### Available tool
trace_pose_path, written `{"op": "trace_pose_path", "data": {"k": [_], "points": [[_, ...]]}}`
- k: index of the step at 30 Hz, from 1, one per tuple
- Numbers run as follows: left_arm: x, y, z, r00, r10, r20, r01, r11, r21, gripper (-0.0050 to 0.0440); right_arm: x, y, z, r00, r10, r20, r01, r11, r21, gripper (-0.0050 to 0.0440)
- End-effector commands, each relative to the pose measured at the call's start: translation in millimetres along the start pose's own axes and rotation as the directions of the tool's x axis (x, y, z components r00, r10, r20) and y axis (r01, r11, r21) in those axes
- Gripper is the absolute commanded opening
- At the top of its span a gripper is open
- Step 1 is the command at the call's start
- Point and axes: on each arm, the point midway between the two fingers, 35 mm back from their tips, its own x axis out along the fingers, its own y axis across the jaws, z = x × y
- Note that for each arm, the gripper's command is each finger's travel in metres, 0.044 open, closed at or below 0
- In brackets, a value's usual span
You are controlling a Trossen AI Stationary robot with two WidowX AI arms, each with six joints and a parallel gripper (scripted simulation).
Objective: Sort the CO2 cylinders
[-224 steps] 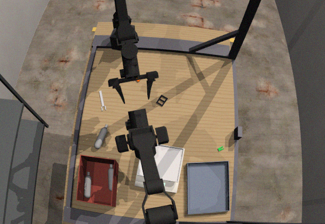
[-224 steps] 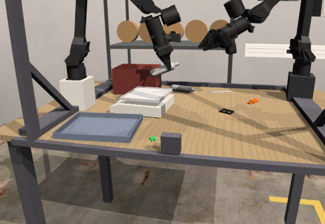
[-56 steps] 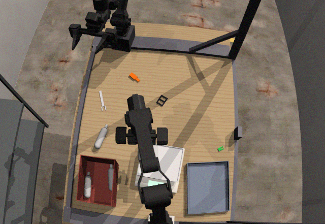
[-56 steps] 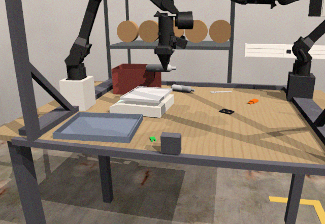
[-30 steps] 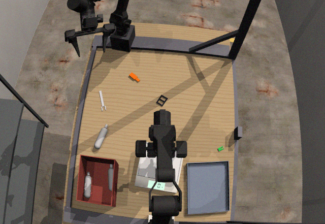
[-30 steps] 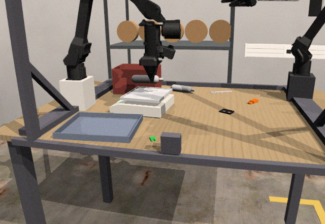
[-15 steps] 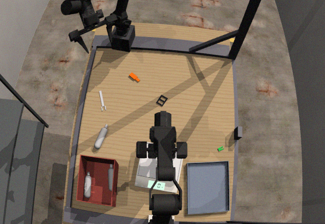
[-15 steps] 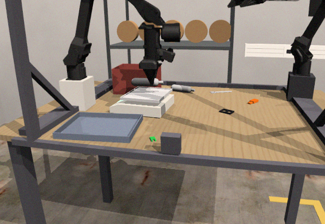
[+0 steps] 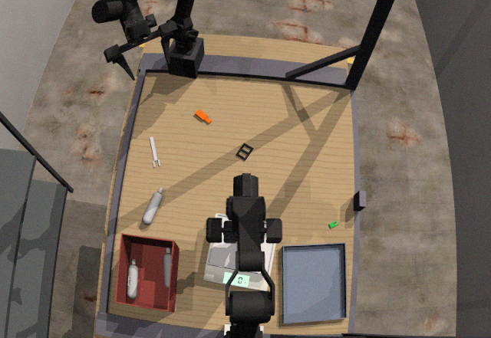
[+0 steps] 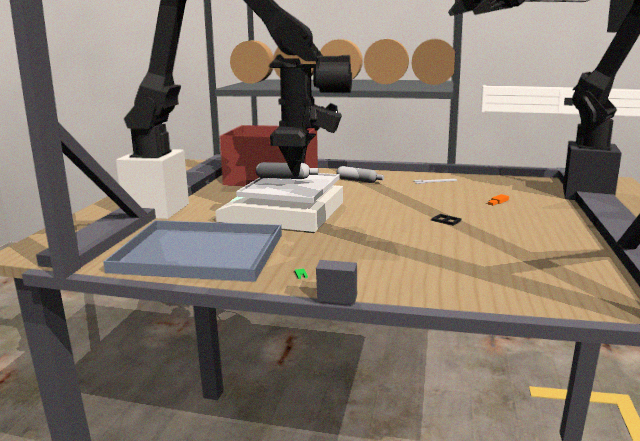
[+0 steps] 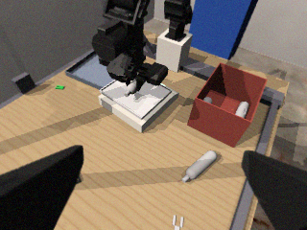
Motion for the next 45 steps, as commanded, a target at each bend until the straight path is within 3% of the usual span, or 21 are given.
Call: {"op": "trace_pose_path", "data": {"k": [1, 15, 16, 23, 29, 38, 45], "points": [[4, -1, 4, 1.0, 0.001, 0.01, -0.001, 1.0, -0.002, -0.005, -3, 0, 4, 1.0, -0.008, 0.008, 0.008, 1.0, -0.012, 0.044], [1, 0, 10, 1.0, 0.001, 0.021, -0.001, 1.0, -0.001, -0.005, -3, 0, 4, 1.0, -0.008, 0.008, 0.008, 1.0, -0.012, 0.044], [1, 0, 10, 1.0, 0.001, 0.021, -0.001, 1.0, -0.001, 0.0024, -3, 0, 4, 1.0, -0.008, 0.008, 0.008, 1.0, -0.012, 0.044], [1, 0, 10, 1.0, 0.001, 0.021, -0.001, 1.0, -0.001, 0.0192, -3, 0, 4, 1.0, -0.008, 0.008, 0.008, 1.0, -0.012, 0.044], [-6, 0, 13, 0.999, 0.003, 0.038, -0.003, 1.0, -0.002, 0.022, -3, 0, 4, 1.0, -0.008, 0.008, 0.008, 1.0, -0.012, 0.044], [-62, -1, 12, 0.999, 0.003, 0.042, -0.003, 1.0, -0.002, 0.0436, -3, 0, 4, 1.0, -0.008, 0.008, 0.008, 1.0, -0.012, 0.044], [-56, 0, 0, 0.999, 0.004, 0.041, -0.003, 1.0, -0.008, 0.044, 5, -6, 9, 1.0, -0.015, -0.005, 0.015, 1.0, -0.012, 0.044]]}}
